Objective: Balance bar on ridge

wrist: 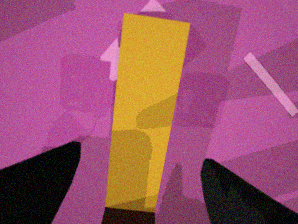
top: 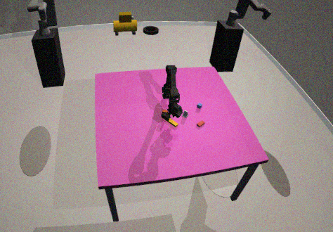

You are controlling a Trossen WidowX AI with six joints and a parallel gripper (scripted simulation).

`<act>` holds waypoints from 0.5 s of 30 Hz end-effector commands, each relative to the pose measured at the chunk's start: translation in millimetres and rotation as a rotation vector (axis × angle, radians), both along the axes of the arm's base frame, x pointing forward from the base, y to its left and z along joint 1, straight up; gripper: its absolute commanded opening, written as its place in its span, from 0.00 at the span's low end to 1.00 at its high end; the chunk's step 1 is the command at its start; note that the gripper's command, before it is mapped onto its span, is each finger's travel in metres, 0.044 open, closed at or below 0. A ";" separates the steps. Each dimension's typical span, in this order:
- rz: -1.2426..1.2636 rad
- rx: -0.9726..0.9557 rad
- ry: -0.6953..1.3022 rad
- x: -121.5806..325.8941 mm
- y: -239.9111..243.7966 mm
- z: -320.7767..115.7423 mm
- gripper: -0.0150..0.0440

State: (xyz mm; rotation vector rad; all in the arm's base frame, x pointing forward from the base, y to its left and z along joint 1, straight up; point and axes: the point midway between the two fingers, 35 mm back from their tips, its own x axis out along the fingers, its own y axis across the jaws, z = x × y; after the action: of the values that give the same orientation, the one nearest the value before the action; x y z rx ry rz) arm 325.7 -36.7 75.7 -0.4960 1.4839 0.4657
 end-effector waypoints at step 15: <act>0.004 0.005 0.006 -1.1 0.7 -26.5 0.79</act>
State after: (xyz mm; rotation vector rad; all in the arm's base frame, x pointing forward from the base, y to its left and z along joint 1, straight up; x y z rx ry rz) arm 325.8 -36.7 53.9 -0.4955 1.4856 0.4665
